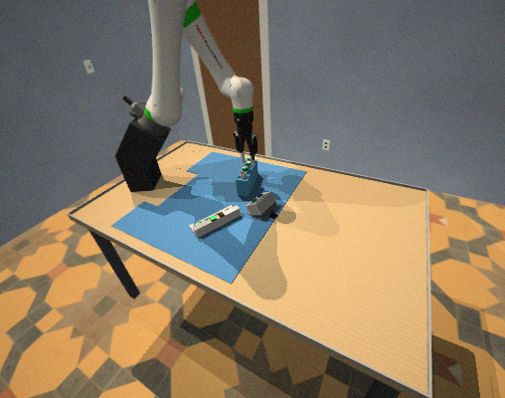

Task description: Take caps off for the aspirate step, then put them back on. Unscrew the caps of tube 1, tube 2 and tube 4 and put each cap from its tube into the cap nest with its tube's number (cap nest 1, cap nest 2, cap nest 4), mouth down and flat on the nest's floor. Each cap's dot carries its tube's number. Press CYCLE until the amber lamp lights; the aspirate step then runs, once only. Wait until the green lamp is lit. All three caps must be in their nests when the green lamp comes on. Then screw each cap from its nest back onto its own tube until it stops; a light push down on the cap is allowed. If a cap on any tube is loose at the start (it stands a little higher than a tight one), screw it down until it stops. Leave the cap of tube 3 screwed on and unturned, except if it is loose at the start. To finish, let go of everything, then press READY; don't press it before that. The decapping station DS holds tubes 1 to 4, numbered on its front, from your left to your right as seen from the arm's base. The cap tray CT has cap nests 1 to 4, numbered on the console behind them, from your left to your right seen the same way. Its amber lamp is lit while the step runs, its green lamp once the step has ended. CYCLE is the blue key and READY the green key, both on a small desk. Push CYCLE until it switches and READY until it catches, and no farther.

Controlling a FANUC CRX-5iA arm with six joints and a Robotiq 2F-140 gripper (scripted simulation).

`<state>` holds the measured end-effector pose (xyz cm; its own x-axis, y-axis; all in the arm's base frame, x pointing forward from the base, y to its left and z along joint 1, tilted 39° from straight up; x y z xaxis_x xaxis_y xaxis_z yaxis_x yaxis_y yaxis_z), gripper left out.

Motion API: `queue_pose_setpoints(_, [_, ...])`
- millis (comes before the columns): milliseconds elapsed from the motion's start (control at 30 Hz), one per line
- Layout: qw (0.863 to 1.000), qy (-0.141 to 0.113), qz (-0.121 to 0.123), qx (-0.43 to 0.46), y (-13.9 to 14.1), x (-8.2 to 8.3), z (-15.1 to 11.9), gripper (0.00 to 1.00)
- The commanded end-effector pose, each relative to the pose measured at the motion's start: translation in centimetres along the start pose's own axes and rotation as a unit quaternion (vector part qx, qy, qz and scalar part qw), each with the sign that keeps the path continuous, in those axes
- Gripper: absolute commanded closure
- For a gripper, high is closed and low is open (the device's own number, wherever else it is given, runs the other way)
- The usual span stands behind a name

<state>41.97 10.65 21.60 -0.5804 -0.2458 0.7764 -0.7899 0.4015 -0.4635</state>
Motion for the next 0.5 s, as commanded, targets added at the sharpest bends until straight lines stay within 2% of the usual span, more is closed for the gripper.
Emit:
queue_pose_setpoints(0, [1.0, 0.0, 0.0, 0.0, 0.0, 0.3, 0.0, 0.65])
queue_pose_setpoints(67, [1.0, 0.0, 0.0, 0.0, 0.0, 0.3, 0.0, 0.65])
queue_pose_setpoints(467, [1.0, 0.0, 0.0, 0.0, 0.0, 3.9, 0.0, 0.65])
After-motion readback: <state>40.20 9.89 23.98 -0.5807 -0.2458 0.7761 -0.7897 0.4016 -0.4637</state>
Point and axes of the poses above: the point where the finger pads meet when closed, its own x axis back along the fingers, its own y axis across the jaws, z = x × y, the point moved 9 cm from there along x, back along the fingers, and after that the axes turned 10 degrees about -x, right-handed, at the moved point
